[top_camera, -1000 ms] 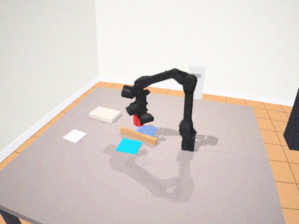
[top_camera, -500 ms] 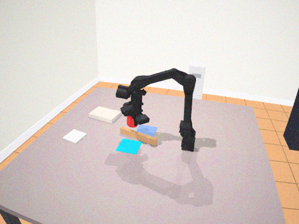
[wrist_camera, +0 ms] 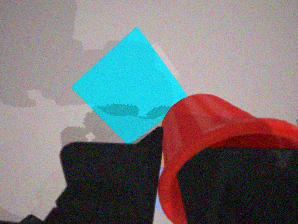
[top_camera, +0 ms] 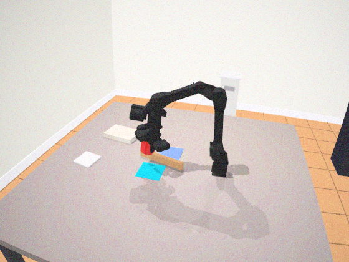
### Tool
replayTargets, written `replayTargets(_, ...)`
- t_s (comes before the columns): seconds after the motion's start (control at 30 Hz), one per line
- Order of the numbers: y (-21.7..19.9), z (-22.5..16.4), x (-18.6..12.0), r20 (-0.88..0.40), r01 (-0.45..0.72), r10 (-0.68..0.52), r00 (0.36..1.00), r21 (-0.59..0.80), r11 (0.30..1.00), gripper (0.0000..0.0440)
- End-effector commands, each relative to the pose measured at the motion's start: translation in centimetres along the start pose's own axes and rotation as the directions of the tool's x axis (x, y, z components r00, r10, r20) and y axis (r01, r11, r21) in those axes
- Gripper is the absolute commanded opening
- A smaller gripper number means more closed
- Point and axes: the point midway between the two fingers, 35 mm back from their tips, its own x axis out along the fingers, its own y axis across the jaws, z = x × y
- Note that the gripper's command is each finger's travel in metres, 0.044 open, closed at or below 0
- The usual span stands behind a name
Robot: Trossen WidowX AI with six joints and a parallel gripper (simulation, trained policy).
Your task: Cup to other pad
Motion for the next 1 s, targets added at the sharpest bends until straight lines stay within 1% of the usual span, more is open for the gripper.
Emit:
replayTargets(0.0,0.8,1.0,0.3,0.011,-0.003,0.003,1.0,-0.012,1.0,0.0)
replayTargets(0.33,3.3,3.2,1.5,0.024,-0.006,0.007,1.0,-0.047,0.999,0.0)
replayTargets(0.63,5.1,3.4,3.5,0.009,-0.008,0.009,1.0,-0.049,0.999,0.0002)
replayTargets(0.83,5.5,3.1,4.9,0.006,0.004,-0.004,1.0,-0.04,0.999,0.0018)
replayTargets(0.97,5.6,2.9,5.5,0.009,0.007,-0.007,1.0,-0.032,0.999,0.0044)
